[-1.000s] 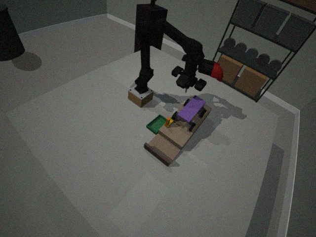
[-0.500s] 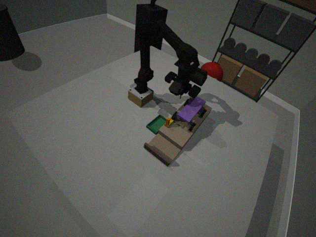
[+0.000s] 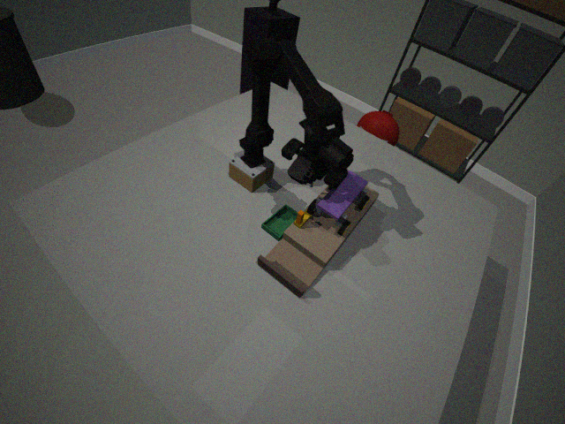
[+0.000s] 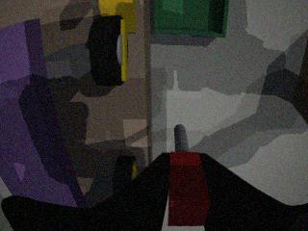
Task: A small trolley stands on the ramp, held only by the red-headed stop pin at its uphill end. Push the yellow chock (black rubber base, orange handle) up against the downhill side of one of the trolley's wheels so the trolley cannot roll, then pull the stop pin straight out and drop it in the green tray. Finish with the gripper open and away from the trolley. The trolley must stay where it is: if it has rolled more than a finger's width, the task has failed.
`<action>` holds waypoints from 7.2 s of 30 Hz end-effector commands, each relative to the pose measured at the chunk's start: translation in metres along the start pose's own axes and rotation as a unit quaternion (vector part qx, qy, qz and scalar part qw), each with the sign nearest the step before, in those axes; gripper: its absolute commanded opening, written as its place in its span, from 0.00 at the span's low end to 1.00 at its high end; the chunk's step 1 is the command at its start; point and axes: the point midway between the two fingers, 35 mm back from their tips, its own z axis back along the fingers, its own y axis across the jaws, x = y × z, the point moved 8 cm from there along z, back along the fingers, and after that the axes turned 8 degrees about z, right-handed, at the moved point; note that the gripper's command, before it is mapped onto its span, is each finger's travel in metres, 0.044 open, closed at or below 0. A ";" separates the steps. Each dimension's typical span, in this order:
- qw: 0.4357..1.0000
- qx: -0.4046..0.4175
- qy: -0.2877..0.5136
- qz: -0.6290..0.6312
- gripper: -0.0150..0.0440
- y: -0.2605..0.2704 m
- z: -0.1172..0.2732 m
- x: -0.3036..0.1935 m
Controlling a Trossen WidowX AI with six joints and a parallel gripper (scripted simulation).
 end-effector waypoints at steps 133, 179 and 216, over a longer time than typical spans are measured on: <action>0.679 0.145 -0.191 -0.694 0.58 -0.028 -0.069 0.091; 0.679 0.144 -0.189 -0.694 0.58 -0.023 -0.097 0.065; 0.679 0.144 -0.189 -0.694 0.96 -0.024 -0.073 0.049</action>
